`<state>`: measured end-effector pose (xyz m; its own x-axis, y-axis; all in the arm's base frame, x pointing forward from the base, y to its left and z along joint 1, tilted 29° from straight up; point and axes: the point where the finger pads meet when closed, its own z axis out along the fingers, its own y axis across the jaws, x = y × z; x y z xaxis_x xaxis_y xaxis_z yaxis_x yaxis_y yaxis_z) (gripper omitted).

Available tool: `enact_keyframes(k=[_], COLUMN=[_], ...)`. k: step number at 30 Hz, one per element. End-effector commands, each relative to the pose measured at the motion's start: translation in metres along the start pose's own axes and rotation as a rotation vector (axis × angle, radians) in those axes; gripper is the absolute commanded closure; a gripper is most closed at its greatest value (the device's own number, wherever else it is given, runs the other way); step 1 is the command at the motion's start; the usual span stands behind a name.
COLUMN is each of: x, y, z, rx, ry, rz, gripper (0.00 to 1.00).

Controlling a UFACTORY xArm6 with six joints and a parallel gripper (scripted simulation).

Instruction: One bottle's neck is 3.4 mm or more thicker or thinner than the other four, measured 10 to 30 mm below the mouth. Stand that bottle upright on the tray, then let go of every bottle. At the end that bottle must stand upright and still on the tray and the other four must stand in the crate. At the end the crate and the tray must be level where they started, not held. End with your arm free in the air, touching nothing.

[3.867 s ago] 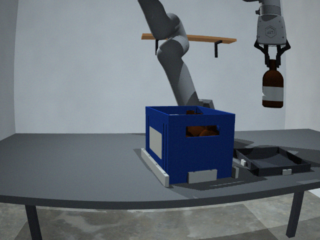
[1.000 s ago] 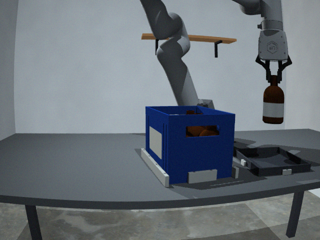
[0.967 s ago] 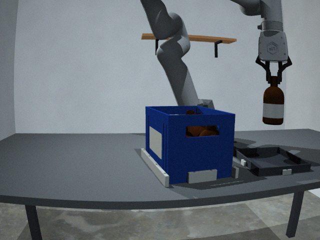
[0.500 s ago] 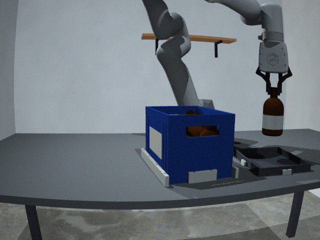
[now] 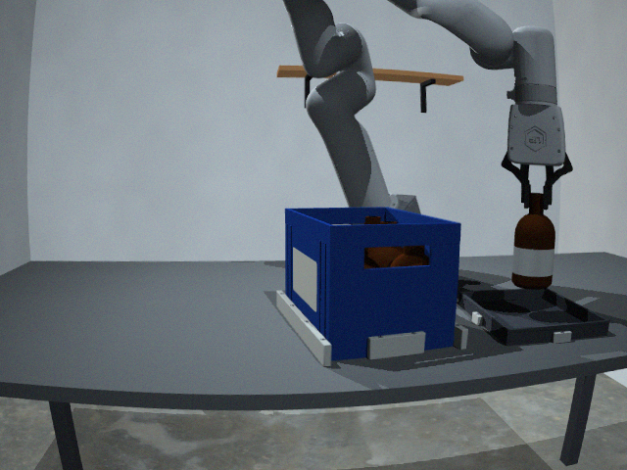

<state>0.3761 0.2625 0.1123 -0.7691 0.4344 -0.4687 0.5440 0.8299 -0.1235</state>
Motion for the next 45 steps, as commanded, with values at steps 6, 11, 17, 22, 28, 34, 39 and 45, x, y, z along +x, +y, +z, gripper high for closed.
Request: enact_keyframes(k=[6,11,17,22,28,34,39,45], x=[-0.001,-0.001,-0.001,-0.001,-0.001,-0.001,-0.001,-0.001], y=[0.002,0.002,0.002,0.002,0.002,0.002,0.002,0.002], z=[0.017,0.022,0.029,0.032,0.033,0.033,0.033,0.033], rx=[-0.005,-0.005,-0.005,-0.005,-0.005,-0.005,-0.005,-0.005], ry=[-0.001,-0.001,-0.001,-0.001,-0.001,-0.001,-0.001,-0.001], rz=[0.001,0.001,0.001,0.001,0.001,0.001,0.001,0.001], gripper=[1.00,1.00,1.00,1.00,1.00,1.00,1.00,1.00])
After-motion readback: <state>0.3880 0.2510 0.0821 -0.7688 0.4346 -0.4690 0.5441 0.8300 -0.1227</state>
